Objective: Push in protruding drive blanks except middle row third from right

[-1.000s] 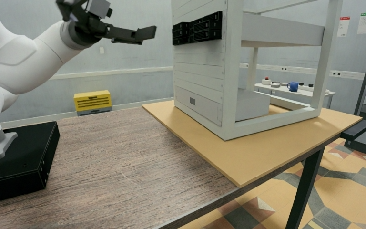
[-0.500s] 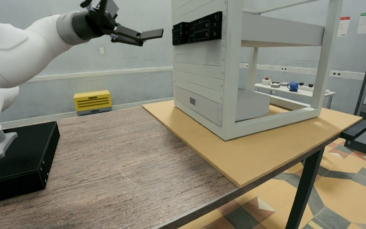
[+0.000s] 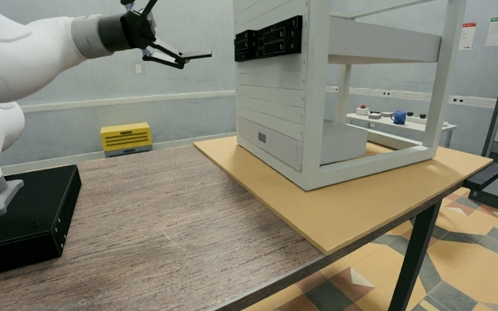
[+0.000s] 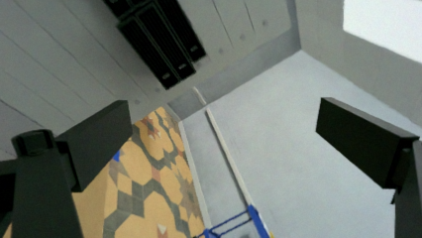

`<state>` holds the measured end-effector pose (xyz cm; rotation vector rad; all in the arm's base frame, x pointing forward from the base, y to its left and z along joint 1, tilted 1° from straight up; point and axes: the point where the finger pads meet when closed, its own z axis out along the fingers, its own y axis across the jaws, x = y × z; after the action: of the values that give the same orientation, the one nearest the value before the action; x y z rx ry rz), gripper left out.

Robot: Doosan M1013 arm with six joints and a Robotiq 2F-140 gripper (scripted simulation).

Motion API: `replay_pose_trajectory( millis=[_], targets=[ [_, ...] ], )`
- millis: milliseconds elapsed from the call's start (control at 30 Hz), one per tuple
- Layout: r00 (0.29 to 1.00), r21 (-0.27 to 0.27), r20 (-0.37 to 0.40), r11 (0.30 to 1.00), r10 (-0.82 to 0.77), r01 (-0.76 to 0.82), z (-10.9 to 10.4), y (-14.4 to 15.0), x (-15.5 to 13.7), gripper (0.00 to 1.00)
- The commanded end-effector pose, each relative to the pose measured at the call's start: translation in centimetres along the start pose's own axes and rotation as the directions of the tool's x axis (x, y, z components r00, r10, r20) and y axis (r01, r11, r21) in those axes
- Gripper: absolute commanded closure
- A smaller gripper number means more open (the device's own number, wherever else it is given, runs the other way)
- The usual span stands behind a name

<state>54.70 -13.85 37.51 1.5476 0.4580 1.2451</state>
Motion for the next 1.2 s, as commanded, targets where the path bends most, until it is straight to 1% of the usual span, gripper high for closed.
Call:
replay_pose_trajectory(
  millis=[0,200,433,500,667,867,1167],
  targets=[
    [0.998,0.029,-0.041,0.998,-0.049,0.05,-0.4,-0.6,1.2,0.0],
    [0.977,0.07,-0.135,0.982,-0.167,0.178,-1.7,-2.2,3.7,0.0],
    [0.935,0.09,-0.225,0.949,-0.275,0.301,-3.2,-3.8,5.8,0.0],
    [0.935,0.09,-0.225,0.949,-0.275,0.301,-3.2,-3.8,5.8,0.0],
    [0.903,0.092,-0.274,0.925,-0.332,0.368,-4.1,-4.8,6.8,0.0],
    [0.869,0.09,-0.316,0.9,-0.38,0.426,-5.0,-5.6,7.6,0.0],
    [0.844,0.087,-0.344,0.881,-0.412,0.465,-5.6,-6.1,8.1,0.0]
  ],
)
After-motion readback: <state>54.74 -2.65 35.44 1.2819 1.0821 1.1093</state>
